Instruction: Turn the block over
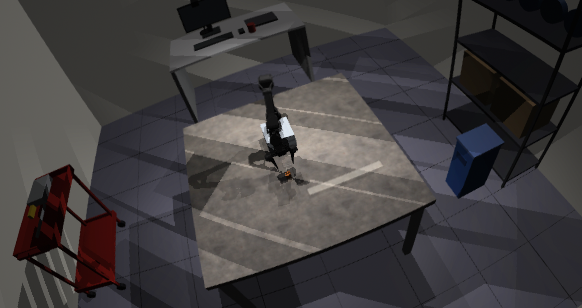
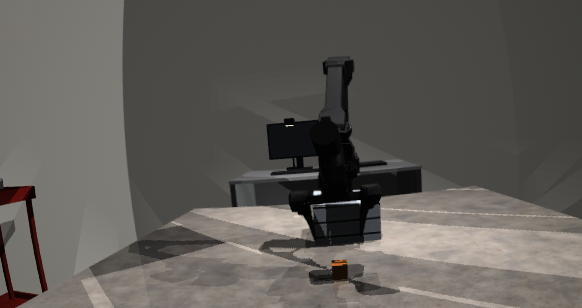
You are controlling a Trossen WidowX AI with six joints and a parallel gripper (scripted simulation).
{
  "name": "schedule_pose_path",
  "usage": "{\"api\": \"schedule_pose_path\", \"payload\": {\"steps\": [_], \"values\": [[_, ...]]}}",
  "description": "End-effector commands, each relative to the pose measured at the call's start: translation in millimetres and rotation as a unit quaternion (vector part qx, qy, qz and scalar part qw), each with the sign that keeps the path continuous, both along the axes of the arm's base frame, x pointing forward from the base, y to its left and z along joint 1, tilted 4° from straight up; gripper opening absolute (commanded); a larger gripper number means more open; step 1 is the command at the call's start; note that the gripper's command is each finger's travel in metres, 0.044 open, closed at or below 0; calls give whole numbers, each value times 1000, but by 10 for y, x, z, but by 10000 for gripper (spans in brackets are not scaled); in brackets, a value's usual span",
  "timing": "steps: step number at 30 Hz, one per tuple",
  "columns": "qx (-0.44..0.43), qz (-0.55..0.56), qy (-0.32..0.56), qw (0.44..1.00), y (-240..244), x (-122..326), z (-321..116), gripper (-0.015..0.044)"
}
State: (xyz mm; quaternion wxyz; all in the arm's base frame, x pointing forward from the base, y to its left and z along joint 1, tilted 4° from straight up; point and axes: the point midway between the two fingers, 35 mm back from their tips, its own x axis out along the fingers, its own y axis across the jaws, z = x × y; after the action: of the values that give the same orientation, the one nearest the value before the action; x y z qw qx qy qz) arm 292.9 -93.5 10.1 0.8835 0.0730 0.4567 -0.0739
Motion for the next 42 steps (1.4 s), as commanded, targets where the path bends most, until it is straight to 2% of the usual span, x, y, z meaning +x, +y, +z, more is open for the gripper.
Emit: {"api": "schedule_pose_path", "payload": {"steps": [1,4,18,23,27,42], "values": [[-2,1,12,1000,4,-50,63,440],[4,2,36,999,-14,2,71,440],[49,16,263,963,-101,314,276,440],[49,16,266,963,-102,316,280,440],[49,16,266,963,-89,339,-43,440],[49,16,266,963,-73,353,-294,440]]}}
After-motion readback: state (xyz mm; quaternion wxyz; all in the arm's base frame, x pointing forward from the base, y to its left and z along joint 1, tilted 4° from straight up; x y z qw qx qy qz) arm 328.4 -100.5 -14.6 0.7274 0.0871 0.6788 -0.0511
